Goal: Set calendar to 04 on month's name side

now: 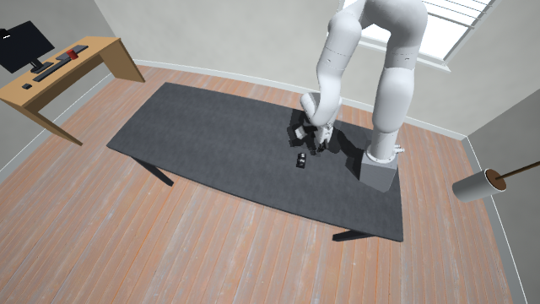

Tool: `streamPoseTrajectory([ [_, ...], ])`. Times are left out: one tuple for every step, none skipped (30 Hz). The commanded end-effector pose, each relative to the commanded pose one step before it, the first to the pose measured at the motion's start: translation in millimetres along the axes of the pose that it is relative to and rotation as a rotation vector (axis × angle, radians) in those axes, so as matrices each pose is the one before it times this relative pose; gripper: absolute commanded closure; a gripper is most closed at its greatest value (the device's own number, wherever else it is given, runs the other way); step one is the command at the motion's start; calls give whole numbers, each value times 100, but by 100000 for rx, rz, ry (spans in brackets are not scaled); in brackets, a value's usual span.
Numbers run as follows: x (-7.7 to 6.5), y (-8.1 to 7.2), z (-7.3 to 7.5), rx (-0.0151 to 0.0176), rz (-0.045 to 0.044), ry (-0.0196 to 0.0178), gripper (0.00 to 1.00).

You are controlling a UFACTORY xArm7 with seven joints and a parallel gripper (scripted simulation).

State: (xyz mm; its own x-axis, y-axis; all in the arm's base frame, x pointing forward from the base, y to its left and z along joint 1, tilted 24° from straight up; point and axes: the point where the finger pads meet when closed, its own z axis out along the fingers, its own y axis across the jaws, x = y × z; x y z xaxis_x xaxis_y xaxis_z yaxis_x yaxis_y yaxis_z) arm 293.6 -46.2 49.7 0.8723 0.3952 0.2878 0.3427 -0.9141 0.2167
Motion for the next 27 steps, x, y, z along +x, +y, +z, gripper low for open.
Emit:
streamPoseTrajectory([
  [741,-264,-167,-585,-17389,-608,0],
  [58,-10,-11,-21,-1233,-15,0],
  [414,-59,-79,-179,-8483,-88,0],
  [219,-10,-42,-113,-4257,-33,0],
  [0,0,0,0,0,0,0],
  [0,0,0,0,0,0,0],
  [436,3,-84,-261,-8117,-43,0],
  [410,39,-80,-287,-7284,-20,0],
  [120,21,-24,-92,-2084,-3,0],
  [257,50,-51,-208,-4390,-3,0],
  [317,76,-64,-276,-5286,2,0],
  [21,6,-4,-19,-352,0,0],
  [583,174,-120,-567,-9382,16,0],
  [252,100,-54,-271,-4001,9,0],
  [238,105,-52,-270,-3754,10,0],
  [315,152,-70,-378,-4906,13,0],
  [332,178,-76,-423,-5114,13,0],
  [275,164,-65,-373,-4231,9,0],
  [348,225,-84,-500,-5318,8,0],
  [318,226,-80,-486,-4856,3,0],
  [51,40,-13,-82,-794,0,0],
  [0,0,0,0,0,0,0],
  [0,0,0,0,0,0,0],
  [500,390,-131,-823,-7569,-9,0],
  [284,253,-79,-509,-4386,-14,0],
  [115,110,-33,-217,-1808,-8,0],
  [18,18,-5,-34,-284,-1,0],
])
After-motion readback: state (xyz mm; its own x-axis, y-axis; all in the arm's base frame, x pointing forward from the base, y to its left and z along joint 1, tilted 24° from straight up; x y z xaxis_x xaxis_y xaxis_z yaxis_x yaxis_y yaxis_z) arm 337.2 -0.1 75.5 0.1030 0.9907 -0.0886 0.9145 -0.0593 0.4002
